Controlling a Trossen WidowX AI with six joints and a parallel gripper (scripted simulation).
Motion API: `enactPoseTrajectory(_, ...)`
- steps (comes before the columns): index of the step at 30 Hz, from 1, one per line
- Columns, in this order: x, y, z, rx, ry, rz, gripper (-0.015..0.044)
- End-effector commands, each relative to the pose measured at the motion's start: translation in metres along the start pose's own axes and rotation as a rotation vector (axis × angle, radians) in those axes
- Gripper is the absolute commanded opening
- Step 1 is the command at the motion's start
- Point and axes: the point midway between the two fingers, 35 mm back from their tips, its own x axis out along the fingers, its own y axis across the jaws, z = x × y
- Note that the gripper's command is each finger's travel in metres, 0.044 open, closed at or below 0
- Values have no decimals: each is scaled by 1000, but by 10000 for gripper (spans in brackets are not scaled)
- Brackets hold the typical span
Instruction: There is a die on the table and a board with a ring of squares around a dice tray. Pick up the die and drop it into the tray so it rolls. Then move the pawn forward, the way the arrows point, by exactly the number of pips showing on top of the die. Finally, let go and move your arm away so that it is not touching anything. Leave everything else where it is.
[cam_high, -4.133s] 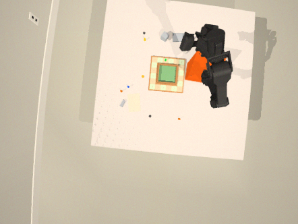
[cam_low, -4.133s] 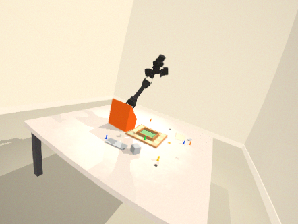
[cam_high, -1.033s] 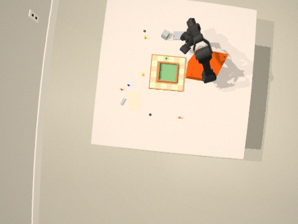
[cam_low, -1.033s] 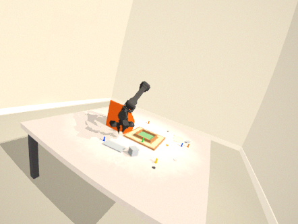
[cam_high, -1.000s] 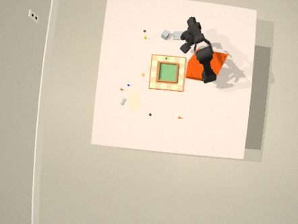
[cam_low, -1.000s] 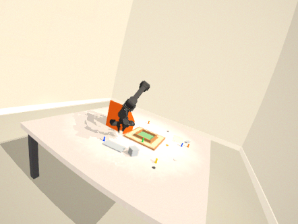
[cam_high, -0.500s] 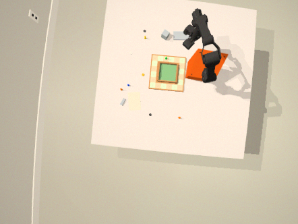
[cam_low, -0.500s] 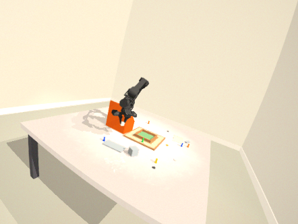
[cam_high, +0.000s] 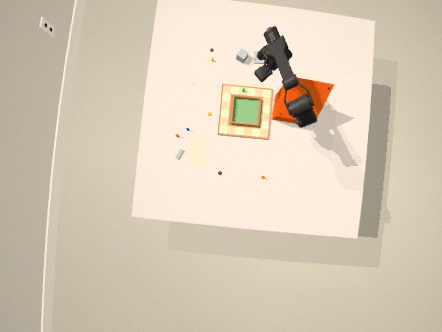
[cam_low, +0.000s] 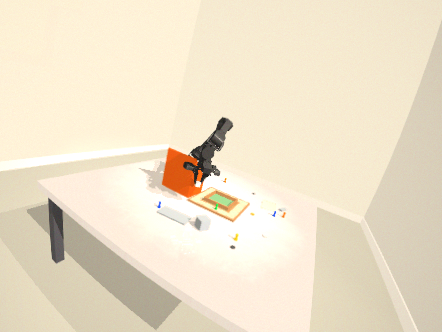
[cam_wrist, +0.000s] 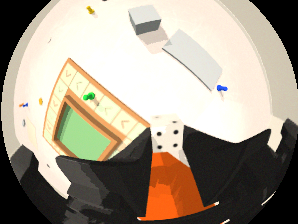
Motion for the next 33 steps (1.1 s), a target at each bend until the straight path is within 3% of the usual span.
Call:
enactPoseTrajectory(1,0,18,0,57,-10,2,0)
enactPoseTrajectory(33,20,172,-50,715,73,58,0)
